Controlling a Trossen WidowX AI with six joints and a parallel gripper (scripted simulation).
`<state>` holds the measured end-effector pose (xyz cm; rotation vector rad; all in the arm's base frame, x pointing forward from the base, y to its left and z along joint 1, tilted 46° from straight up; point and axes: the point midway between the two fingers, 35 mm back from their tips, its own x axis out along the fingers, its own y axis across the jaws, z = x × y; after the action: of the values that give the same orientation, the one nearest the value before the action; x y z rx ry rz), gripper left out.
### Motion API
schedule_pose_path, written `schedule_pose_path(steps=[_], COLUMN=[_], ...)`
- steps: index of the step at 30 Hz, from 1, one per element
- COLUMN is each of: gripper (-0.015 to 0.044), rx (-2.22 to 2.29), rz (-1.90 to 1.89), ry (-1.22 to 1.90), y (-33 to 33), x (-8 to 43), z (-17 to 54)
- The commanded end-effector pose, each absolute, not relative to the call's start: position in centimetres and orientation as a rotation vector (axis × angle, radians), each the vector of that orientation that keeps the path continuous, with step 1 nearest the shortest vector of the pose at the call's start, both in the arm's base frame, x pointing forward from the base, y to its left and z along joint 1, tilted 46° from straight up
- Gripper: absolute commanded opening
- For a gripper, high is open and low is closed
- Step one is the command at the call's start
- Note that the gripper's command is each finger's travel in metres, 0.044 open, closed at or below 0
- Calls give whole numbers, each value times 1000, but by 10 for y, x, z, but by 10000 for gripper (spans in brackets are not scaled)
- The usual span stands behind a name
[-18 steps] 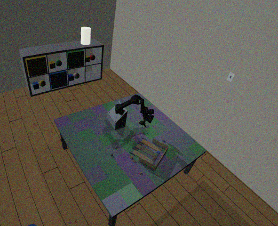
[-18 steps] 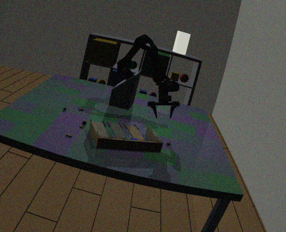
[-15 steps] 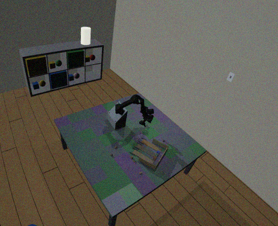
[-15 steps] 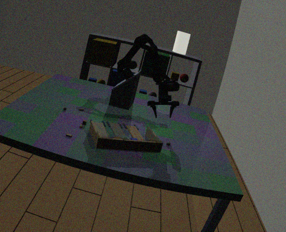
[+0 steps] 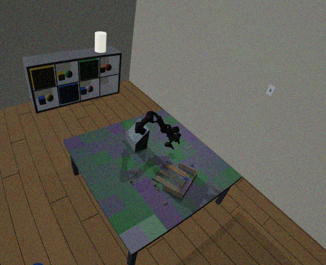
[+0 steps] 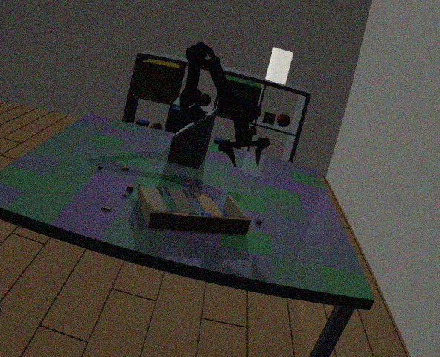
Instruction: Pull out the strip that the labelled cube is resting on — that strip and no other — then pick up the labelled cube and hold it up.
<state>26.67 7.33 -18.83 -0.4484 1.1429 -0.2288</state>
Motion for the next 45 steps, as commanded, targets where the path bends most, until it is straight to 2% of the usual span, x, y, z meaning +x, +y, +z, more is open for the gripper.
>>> schedule_pose_path(steps=[1,10,19,34,45], gripper=[400,400,400,6,0], rx=[-510,-724,-729,-780,-773], rz=[-208,-326,-331,-414,-443], ry=[1015,722,717,1310,1733], y=[49,-27,-29,-86,-139], x=[292,312,311,363,363], z=[-139,-18,-16,-77,-73])
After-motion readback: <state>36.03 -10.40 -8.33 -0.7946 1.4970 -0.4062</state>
